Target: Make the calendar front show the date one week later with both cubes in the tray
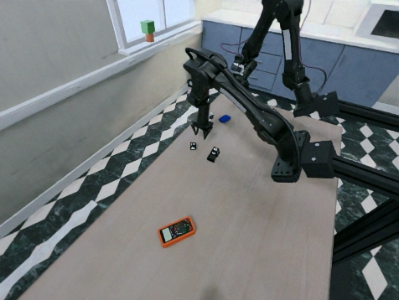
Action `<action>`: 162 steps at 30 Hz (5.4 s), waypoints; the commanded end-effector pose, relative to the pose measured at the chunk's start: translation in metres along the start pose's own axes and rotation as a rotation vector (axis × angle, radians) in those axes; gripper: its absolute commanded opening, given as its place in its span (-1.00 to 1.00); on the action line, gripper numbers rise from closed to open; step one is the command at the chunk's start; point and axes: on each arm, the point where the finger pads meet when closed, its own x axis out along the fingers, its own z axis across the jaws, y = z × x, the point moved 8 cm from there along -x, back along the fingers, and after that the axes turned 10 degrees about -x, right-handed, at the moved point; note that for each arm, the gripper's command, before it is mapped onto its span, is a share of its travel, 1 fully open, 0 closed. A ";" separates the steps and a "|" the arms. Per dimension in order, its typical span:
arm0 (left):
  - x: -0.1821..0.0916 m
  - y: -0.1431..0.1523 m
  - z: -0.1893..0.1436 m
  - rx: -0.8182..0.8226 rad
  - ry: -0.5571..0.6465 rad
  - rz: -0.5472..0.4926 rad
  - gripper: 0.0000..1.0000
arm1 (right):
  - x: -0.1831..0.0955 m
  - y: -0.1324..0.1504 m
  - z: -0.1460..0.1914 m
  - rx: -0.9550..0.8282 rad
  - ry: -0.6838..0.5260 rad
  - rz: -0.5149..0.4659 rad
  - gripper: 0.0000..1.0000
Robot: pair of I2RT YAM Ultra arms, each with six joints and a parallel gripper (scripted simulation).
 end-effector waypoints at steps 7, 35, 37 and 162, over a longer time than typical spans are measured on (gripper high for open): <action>-0.015 0.053 0.035 -0.470 0.123 -0.398 0.21 | -0.003 -0.004 -0.008 -0.014 0.011 -0.024 1.00; 0.056 0.169 0.015 -1.350 0.531 -1.008 0.21 | 0.034 -0.033 -0.009 -0.081 -0.103 -0.188 1.00; 0.058 0.174 0.013 -1.382 0.541 -1.023 0.21 | 0.038 -0.035 -0.010 -0.084 -0.109 -0.189 1.00; 0.027 0.152 -0.092 -0.612 0.031 -0.158 -0.47 | 0.053 -0.073 0.068 -0.203 -0.215 -0.050 1.00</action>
